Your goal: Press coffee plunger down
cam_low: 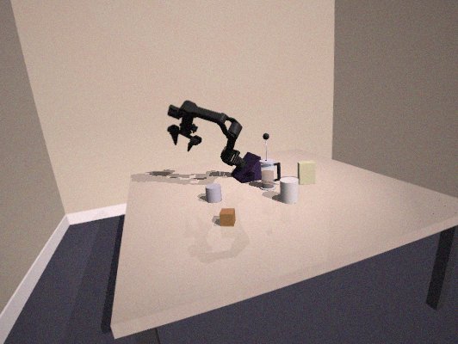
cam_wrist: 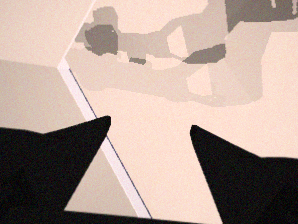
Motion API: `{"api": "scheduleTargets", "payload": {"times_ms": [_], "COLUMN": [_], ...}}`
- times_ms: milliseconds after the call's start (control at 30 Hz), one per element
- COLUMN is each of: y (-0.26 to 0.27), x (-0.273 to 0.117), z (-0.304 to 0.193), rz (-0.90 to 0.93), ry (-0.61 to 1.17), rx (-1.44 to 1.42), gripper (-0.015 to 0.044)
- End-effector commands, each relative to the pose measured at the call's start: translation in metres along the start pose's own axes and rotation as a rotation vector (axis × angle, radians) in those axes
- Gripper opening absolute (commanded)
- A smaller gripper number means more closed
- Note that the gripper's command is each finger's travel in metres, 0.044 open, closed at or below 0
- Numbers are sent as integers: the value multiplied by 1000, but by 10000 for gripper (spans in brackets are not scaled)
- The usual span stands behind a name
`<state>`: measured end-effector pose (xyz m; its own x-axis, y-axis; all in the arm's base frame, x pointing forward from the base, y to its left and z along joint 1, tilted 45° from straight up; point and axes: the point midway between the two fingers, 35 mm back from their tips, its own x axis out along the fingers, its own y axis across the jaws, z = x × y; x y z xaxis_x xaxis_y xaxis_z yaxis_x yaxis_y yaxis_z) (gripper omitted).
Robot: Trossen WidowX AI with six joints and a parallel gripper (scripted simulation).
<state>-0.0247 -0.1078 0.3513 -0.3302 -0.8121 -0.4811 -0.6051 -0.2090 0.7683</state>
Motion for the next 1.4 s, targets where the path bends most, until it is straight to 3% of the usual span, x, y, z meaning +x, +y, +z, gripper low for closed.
{"api": "scheduleTargets", "payload": {"times_ms": [0, 333, 833, 1367], "y": [0, -13, -65, -159], "x": [0, 21, 51, 25], "z": [0, -7, -47, -96], "rz": [-5, -228, -522, -587], "ry": [3, 143, 391, 676], "rx": [-5, -265, -880, -1658], "gripper": [426, 440, 440, 440]}}
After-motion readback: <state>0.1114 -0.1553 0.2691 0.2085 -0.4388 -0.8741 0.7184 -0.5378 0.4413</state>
